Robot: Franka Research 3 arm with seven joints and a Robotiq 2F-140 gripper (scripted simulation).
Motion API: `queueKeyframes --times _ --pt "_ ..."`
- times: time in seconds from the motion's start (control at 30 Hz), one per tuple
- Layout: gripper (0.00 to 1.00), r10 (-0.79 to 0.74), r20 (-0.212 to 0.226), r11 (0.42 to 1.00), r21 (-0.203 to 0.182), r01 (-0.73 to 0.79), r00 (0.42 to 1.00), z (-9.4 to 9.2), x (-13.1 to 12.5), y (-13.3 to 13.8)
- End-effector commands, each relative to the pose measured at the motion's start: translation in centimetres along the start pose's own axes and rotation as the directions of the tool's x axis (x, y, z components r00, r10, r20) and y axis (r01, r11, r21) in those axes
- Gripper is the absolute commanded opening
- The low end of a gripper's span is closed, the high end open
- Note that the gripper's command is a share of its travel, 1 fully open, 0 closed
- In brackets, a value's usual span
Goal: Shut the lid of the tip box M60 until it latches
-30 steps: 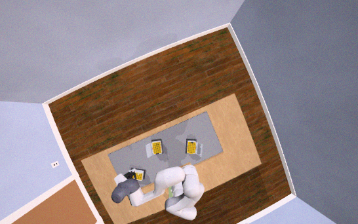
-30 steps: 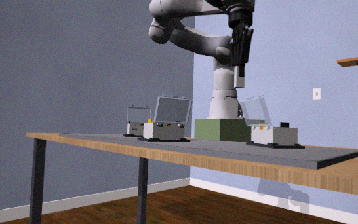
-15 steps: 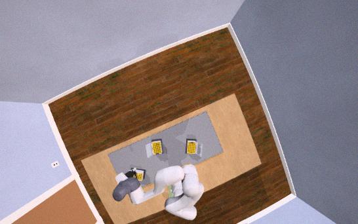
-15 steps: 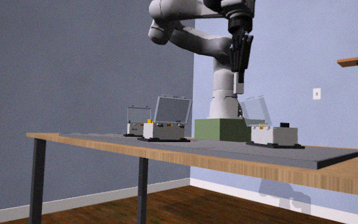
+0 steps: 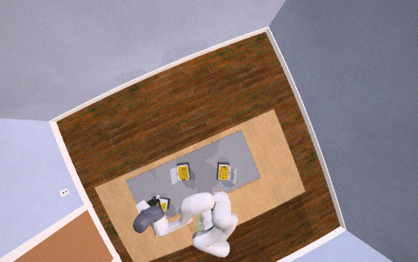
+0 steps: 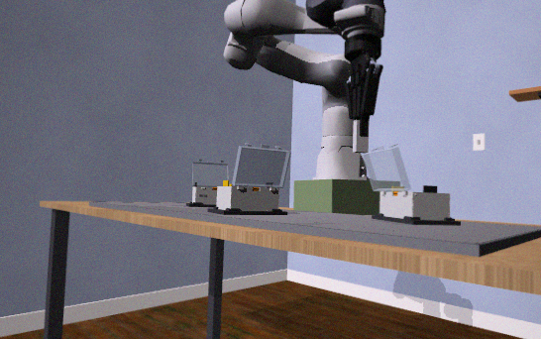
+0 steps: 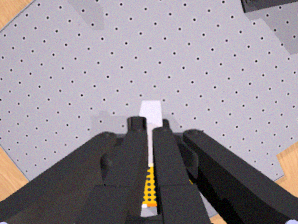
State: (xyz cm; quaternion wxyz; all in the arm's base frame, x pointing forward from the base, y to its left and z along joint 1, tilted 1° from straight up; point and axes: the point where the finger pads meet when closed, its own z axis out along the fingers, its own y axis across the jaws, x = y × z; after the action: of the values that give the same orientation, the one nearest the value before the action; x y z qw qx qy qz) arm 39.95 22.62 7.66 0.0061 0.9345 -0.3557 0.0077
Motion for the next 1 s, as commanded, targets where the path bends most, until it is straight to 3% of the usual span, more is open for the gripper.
queueKeyframes --times 0.0,0.17,0.97 --pt "0.0 0.004 -0.001 1.0 0.009 -0.004 1.0 0.53 -0.09 -0.26" --pt "0.0 0.004 -0.001 1.0 0.009 -0.004 1.0 1.33 -0.09 -0.27" --pt "0.0 0.004 -0.001 1.0 0.009 -0.004 1.0 1.23 -0.88 -0.27"
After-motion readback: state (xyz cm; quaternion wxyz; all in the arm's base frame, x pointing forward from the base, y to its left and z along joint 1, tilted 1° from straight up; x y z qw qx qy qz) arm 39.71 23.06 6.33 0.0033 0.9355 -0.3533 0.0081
